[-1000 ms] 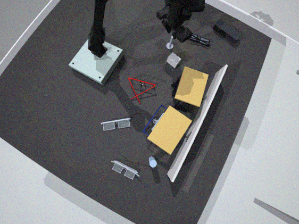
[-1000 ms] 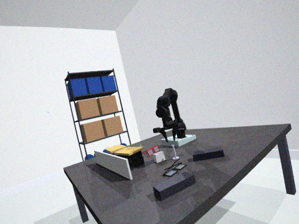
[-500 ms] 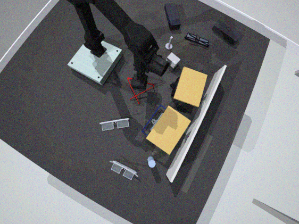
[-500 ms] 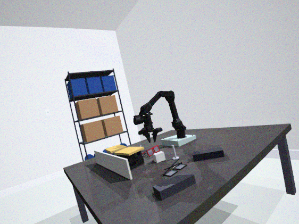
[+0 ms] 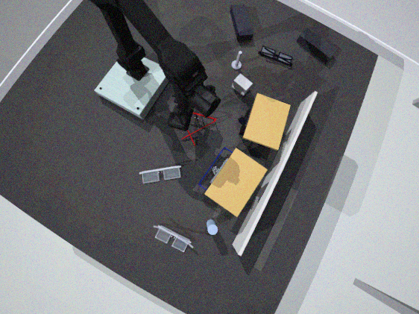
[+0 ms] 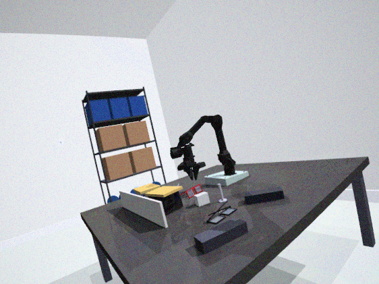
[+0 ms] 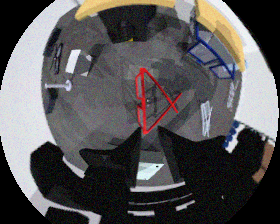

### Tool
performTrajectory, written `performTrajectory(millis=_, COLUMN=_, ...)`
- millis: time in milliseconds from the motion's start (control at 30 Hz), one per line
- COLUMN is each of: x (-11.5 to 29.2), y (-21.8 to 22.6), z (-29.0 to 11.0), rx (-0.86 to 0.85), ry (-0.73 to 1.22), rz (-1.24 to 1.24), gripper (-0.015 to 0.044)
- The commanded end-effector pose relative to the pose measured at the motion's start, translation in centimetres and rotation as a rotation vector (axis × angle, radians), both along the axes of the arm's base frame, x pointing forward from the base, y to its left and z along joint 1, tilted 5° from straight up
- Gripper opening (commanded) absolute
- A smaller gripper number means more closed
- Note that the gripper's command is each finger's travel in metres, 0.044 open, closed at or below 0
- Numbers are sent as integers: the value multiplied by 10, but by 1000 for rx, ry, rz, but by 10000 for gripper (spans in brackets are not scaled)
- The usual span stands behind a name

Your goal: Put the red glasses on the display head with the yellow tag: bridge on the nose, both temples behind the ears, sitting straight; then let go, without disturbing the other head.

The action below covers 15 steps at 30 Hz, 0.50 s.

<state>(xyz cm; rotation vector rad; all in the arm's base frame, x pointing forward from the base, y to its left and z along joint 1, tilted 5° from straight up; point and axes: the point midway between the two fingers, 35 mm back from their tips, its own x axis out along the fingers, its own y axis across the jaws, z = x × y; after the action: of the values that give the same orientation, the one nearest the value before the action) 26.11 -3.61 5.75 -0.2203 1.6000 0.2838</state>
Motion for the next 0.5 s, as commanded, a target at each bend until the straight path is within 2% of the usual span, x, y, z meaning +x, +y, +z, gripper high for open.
performTrajectory(millis=0, x=-2, y=-1, z=-1, rx=-3, ry=3, rz=-7, gripper=120)
performTrajectory(millis=467, x=-1, y=2, z=-20, rx=-2, ry=3, rz=-7, gripper=120)
